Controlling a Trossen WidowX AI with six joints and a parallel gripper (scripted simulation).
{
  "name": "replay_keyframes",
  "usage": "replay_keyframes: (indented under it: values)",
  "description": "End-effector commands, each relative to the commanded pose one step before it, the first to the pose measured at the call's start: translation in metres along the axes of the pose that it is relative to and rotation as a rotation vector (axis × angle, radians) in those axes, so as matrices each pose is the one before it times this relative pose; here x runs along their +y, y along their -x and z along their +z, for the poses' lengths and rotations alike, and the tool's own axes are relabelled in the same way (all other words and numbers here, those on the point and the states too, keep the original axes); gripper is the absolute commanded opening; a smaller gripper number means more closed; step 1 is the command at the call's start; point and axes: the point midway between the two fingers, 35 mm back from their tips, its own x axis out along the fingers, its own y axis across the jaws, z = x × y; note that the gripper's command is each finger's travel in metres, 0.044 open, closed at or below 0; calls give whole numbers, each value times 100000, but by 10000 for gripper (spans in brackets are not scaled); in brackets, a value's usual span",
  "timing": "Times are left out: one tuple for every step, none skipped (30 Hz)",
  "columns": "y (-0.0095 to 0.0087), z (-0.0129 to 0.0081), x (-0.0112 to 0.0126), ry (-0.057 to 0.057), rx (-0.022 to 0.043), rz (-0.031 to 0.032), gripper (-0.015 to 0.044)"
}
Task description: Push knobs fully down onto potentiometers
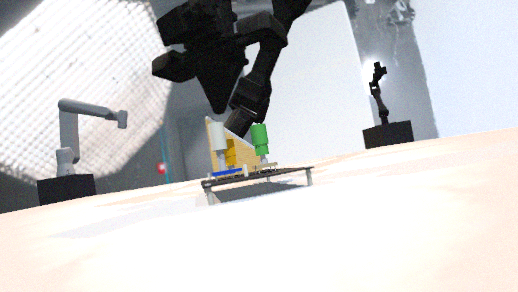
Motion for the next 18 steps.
replay_keyframes:
  values:
    - [133, 168, 662, -14650, 1540, 475, 0]
    - [75, 17, 177, -3464, 212, 72, 0]
    - [75, 10, 178, -3464, 215, 64, 0]
    - [75, 2, 178, -3464, 217, 56, 0]
    - [74, -6, 178, -3465, 219, 48, 0]
    - [74, -13, 177, -3465, 221, 40, 0]
    - [74, -21, 176, -3466, 222, 32, 0]
    - [74, -29, 175, -3466, 223, 24, 0]
    - [74, -36, 174, -3466, 224, 16, 0]
    - [73, -44, 172, -3467, 225, 7, 0]
    - [73, -51, 170, -3467, 225, -1, 0]
    - [73, -58, 168, -3468, 225, -9, 0]
    - [73, -66, 165, -3468, 224, -17, 0]
    - [72, -73, 162, -3468, 224, -26, 0]
    - [72, -80, 159, -3469, 223, -34, 0]
    - [72, -86, 155, -3469, 221, -42, 0]
    - [72, -93, 151, -3470, 220, -50, 0]
    - [71, -99, 147, -3470, 218, -58, 0]
